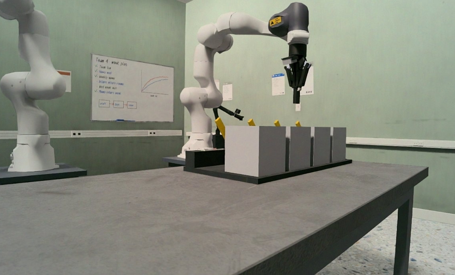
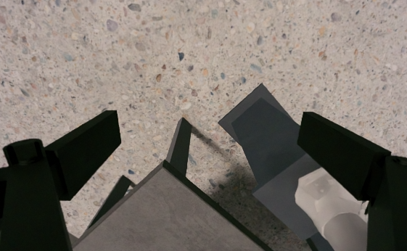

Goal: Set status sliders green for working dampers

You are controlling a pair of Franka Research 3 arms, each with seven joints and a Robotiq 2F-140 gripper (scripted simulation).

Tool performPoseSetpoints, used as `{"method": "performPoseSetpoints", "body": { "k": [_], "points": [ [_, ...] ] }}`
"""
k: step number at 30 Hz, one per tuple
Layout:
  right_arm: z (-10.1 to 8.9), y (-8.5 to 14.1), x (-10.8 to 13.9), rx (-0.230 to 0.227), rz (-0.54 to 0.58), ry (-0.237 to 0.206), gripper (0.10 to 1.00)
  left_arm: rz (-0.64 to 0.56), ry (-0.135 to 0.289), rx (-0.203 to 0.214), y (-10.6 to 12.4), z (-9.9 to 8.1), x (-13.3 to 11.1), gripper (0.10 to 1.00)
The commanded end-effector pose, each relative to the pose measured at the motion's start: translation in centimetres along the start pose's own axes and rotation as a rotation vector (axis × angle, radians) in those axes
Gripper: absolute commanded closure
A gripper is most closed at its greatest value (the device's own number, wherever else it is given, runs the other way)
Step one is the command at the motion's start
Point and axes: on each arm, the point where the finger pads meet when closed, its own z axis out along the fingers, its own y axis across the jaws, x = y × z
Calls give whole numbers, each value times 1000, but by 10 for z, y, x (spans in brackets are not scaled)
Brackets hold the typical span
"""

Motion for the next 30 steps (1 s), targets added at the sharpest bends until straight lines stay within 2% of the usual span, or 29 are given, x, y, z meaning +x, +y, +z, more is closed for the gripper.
{"method": "performPoseSetpoints", "body": {
  "k": [1, 30],
  "points": [
    [0, 1, 0, -1, 4, 0, 98, -84, -13, 12, -2, -1, 3, 999],
    [0, 1, 0, -1, 4, 0, 98, -84, -13, 12, -2, 7, 2, 999]
  ]
}}
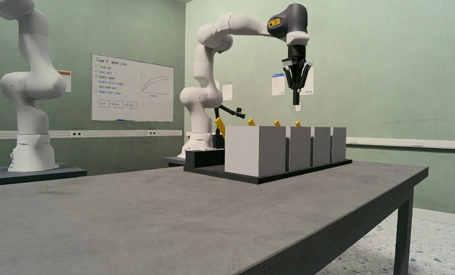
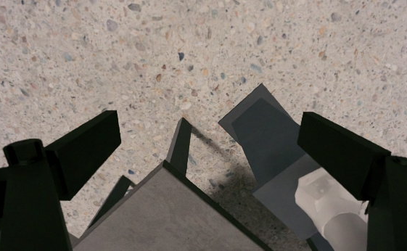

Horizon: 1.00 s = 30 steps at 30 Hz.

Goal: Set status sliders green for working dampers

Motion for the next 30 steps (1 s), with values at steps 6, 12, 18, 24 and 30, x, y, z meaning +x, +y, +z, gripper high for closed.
{"method": "performPoseSetpoints", "body": {
  "k": [6, 12, 18, 24, 30],
  "points": [
    [0, 1, 0, -1, 4, 0, 98, -7, -3, 5, -1, 1, 0, 999],
    [0, 1, 0, -1, 4, 0, 98, -7, -3, 5, 2, 1, 0, 999],
    [0, 1, 0, -1, 4, 0, 98, -8, -3, 4, 26, 1, 0, 999],
    [0, 1, 0, -1, 4, 0, 98, -7, -3, 5, 90, 2, 0, 999],
    [0, 1, 0, -1, 4, 0, 98, -7, -3, 5, 141, 2, 1, 999]
  ]
}}
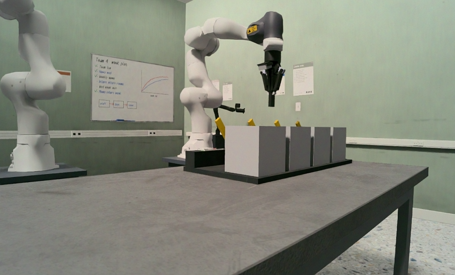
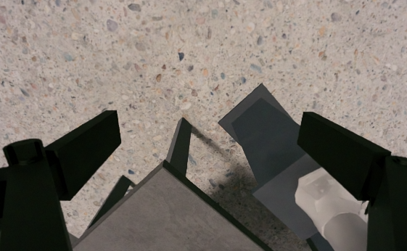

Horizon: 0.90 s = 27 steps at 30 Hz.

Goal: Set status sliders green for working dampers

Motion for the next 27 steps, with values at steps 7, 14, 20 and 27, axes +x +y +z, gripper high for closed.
{"method": "performPoseSetpoints", "body": {
  "k": [7, 14, 20, 27],
  "points": [
    [0, 1, 0, -1, 4, 0, 98, -20, -10, 12, 84, -1, -1, 999],
    [0, 1, 0, -1, 4, 0, 98, -20, -11, 12, 105, 0, 0, 999],
    [0, 1, 0, -1, 4, 0, 98, -20, -11, 12, 105, 0, 0, 999],
    [0, 1, 0, -1, 4, 0, 98, -20, -11, 12, 105, 4, 0, 999]
  ]
}}
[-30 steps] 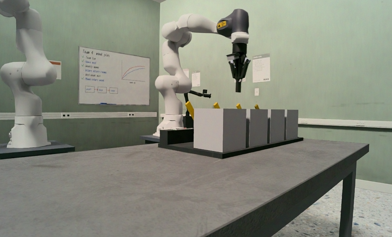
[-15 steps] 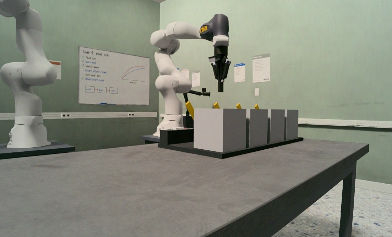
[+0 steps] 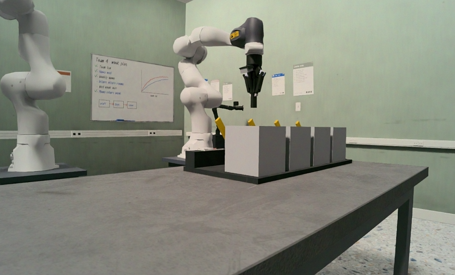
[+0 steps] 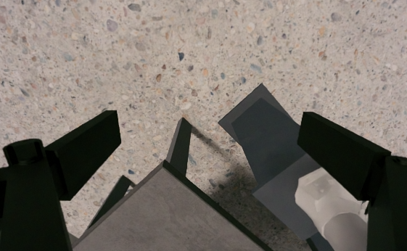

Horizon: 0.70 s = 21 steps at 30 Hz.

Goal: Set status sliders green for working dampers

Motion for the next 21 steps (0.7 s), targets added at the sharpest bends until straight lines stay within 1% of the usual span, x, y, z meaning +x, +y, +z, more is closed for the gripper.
{"method": "performPoseSetpoints", "body": {
  "k": [1, 5, 7, 10, 21],
  "points": [
    [0, 1, 0, -1, 4, 0, 98, -7, -2, -1, 1, 2, -1, 999],
    [0, 1, 0, -1, 4, 0, 98, -7, -2, -1, 1, 8, -1, 999],
    [0, 1, 0, -1, 4, 0, 98, -7, -2, -1, 1, 8, -1, 999],
    [0, 1, 0, -1, 4, 0, 98, -7, -2, -1, 1, 14, -1, 999],
    [0, 1, 0, -1, 4, 0, 98, -7, -2, -1, 1, 46, -1, 999]
  ]
}}
